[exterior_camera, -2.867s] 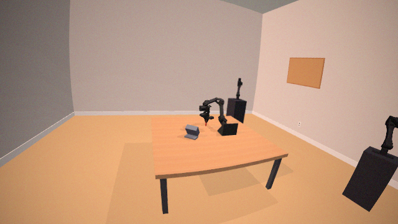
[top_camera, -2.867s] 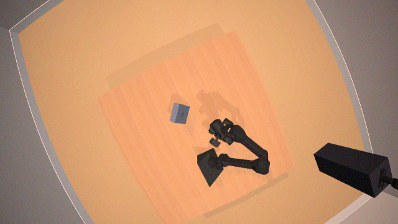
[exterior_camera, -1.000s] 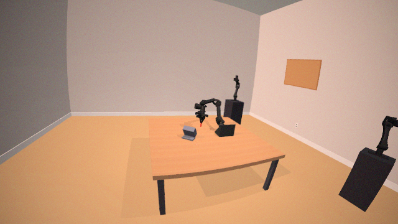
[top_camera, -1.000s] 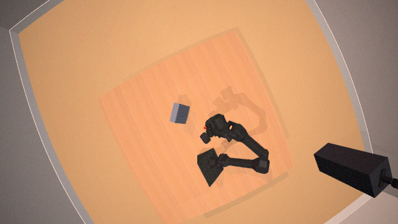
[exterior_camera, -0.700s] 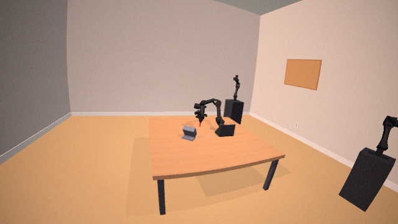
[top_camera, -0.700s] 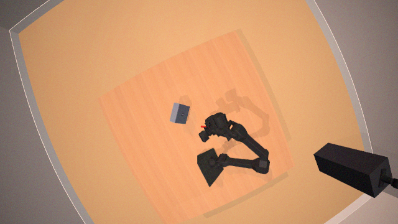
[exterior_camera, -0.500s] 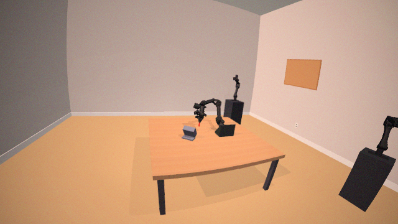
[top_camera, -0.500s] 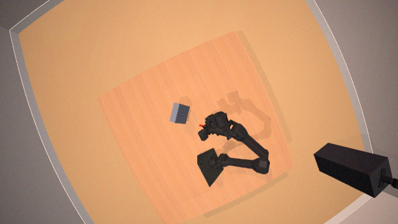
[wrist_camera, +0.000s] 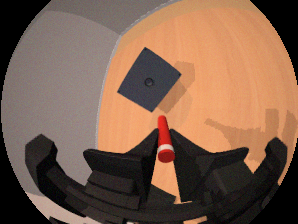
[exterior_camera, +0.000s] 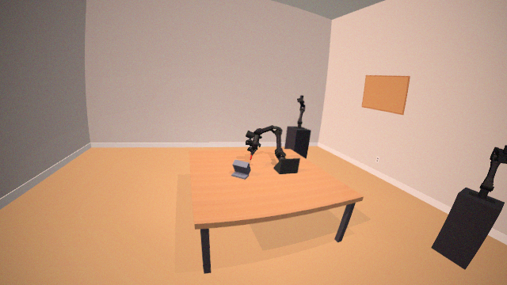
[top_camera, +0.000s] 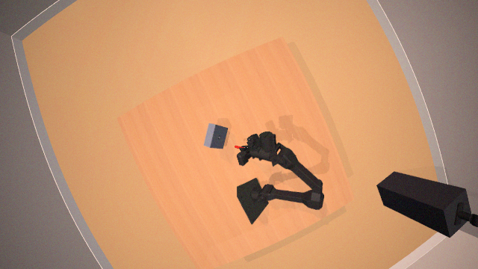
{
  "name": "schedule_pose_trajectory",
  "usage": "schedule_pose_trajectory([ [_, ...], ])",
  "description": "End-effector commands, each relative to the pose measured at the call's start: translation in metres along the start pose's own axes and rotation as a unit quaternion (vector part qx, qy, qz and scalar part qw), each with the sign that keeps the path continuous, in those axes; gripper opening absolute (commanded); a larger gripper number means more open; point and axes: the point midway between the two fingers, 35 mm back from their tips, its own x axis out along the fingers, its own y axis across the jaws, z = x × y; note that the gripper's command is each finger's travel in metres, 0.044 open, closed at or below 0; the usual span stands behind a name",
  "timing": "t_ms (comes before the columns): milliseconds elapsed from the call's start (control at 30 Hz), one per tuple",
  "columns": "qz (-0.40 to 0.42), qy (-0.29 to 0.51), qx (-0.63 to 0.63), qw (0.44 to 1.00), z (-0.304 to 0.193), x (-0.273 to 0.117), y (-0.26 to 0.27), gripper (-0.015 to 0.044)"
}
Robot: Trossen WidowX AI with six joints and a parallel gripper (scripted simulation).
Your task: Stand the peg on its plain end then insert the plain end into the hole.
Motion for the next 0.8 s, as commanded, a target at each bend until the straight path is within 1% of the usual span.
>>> schedule_pose_trajectory([
  [0, 0.018, -0.022, 0.013, 1.0, 0.008, -0.001, 0.003, 0.0],
  [233, 0.043, -0.054, 0.029, 0.997, 0.02, -0.001, 0.006, 0.0],
  [767, 0.051, -0.065, 0.034, 0.996, 0.031, 0.018, 0.011, 0.0],
])
